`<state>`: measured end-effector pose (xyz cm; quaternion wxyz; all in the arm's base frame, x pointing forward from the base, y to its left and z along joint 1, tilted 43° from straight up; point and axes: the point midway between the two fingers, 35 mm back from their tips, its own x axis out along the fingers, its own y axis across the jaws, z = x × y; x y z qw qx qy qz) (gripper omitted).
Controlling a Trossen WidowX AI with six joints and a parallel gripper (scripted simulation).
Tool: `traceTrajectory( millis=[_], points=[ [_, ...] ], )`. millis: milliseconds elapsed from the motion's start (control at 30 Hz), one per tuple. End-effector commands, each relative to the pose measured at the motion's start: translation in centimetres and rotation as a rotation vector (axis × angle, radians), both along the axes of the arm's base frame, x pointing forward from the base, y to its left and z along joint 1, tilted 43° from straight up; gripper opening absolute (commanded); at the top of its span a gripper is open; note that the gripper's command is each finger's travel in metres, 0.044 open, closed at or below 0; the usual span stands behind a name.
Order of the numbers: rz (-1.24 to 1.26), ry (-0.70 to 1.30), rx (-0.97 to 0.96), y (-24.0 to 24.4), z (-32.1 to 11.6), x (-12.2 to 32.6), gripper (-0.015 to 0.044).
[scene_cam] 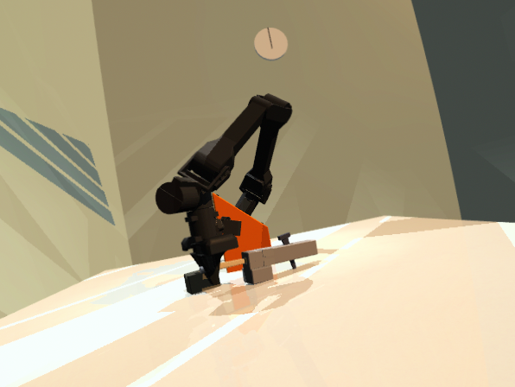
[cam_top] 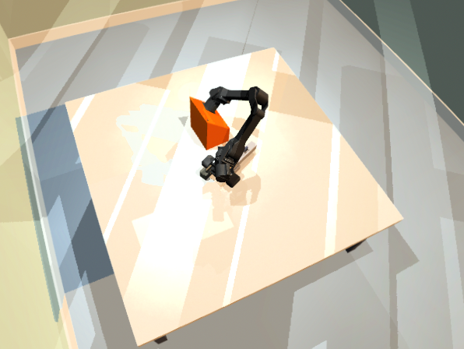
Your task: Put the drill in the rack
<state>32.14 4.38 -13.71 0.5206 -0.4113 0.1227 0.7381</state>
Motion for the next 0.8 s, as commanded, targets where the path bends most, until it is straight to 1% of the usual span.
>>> traceTrajectory(
  millis=[0,767],
  points=[
    [0.001,-0.007,-0.006,-0.7,-0.3,0.5,0.0],
    [0.001,-0.009,-0.008,-3.3,-2.4,2.4,0.0]
  ],
)
